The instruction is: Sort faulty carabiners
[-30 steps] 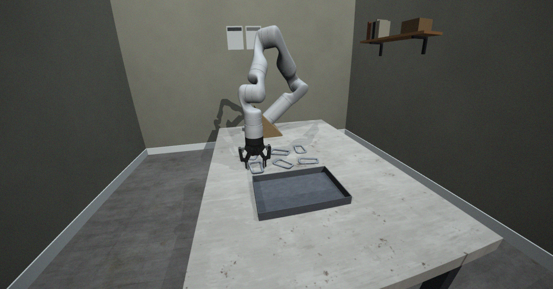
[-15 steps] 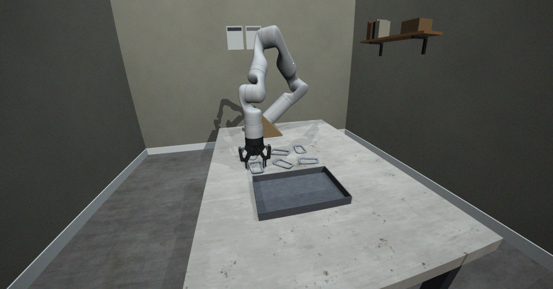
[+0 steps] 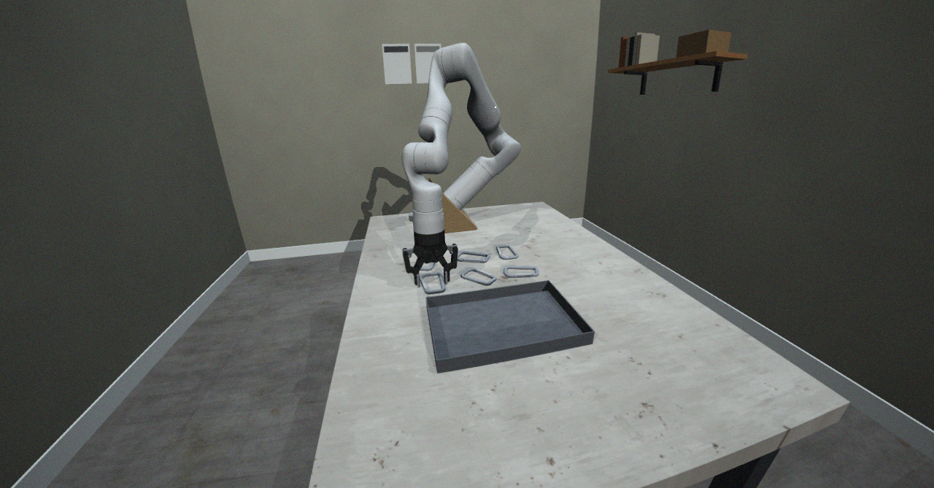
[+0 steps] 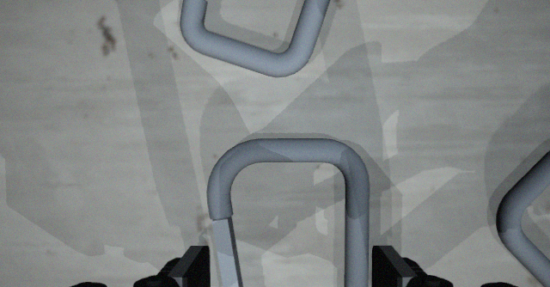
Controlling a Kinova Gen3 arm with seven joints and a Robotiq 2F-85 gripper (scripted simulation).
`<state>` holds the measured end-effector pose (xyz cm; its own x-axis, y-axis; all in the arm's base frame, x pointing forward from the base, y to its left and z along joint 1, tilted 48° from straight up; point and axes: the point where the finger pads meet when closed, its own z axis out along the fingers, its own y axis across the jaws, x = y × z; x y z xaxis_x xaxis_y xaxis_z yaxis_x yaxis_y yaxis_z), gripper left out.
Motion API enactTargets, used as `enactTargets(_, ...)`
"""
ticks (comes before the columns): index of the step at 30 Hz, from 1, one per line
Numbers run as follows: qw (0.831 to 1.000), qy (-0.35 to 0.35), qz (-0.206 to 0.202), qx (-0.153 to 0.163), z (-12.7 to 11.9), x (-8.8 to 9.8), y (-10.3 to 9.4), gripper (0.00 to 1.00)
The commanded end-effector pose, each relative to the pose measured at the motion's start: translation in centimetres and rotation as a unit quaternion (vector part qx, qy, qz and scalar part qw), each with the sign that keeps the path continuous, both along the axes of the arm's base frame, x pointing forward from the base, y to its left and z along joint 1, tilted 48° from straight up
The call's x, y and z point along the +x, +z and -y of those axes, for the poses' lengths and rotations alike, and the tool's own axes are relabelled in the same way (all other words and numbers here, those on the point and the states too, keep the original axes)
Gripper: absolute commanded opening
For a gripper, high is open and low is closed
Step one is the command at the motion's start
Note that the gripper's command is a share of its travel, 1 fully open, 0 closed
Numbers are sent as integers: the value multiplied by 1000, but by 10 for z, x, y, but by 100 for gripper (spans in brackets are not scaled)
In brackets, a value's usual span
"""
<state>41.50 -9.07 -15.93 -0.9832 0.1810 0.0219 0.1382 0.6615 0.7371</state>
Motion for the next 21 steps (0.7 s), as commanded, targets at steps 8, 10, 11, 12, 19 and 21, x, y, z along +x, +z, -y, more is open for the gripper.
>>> enactTargets(8, 1000, -1, 0, -1, 1, 0, 0, 71)
enactTargets(10, 1000, -1, 0, -1, 1, 0, 0, 71)
enactTargets(11, 1000, -1, 0, -1, 1, 0, 0, 71)
enactTargets(12, 1000, -1, 0, -1, 1, 0, 0, 71)
enactTargets(19, 1000, -1, 0, -1, 1, 0, 0, 71)
enactTargets(21, 1000, -1, 0, -1, 1, 0, 0, 71)
